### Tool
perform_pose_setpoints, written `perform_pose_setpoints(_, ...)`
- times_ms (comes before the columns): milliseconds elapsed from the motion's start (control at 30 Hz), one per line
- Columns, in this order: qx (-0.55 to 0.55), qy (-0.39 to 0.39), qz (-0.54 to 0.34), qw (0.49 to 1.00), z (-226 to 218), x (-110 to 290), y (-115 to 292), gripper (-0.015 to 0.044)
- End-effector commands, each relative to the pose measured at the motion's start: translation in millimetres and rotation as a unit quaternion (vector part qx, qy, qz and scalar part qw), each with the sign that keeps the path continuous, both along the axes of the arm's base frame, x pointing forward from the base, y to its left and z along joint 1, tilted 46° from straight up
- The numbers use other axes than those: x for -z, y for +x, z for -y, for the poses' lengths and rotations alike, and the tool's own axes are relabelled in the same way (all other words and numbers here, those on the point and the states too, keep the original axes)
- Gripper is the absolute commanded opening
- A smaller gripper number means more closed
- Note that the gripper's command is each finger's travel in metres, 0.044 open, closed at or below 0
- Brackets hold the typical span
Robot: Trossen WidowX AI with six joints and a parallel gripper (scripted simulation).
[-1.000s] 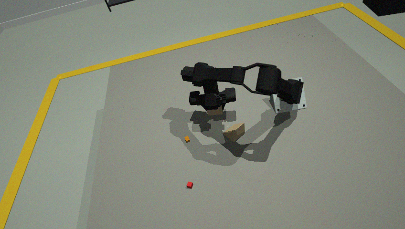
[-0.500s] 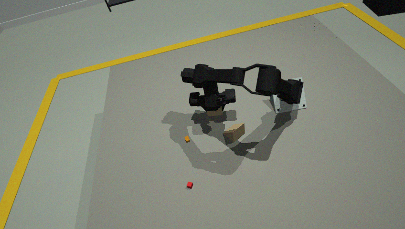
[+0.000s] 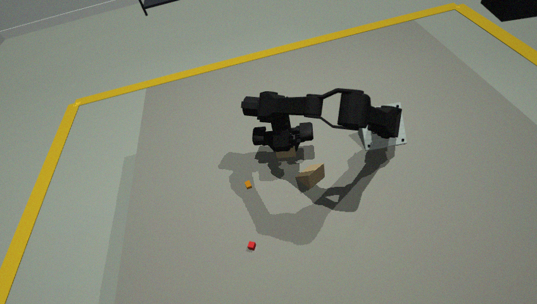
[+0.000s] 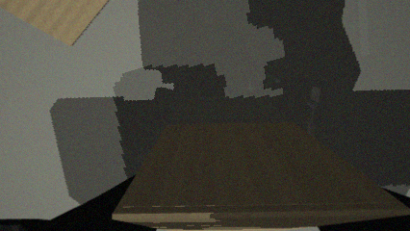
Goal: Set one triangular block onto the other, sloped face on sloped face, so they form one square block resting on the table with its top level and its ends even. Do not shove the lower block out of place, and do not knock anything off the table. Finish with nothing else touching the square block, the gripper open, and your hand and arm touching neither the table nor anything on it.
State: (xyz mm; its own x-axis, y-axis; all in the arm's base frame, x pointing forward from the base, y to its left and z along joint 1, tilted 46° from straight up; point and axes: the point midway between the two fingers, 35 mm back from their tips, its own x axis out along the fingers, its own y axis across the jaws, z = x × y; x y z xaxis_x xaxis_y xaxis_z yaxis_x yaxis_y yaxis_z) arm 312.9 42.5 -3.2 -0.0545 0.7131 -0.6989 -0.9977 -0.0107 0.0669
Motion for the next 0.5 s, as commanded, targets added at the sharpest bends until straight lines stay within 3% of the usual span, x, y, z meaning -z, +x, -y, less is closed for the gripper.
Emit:
perform_pose_setpoints(0,0.002,0.002,-0.003,1.0,-1.2,1.6,-0.4,0.0)
perform_pose_setpoints(467,0.0,0.0,0.0,1.0,-0.1,0.3,-0.2,0.0367)
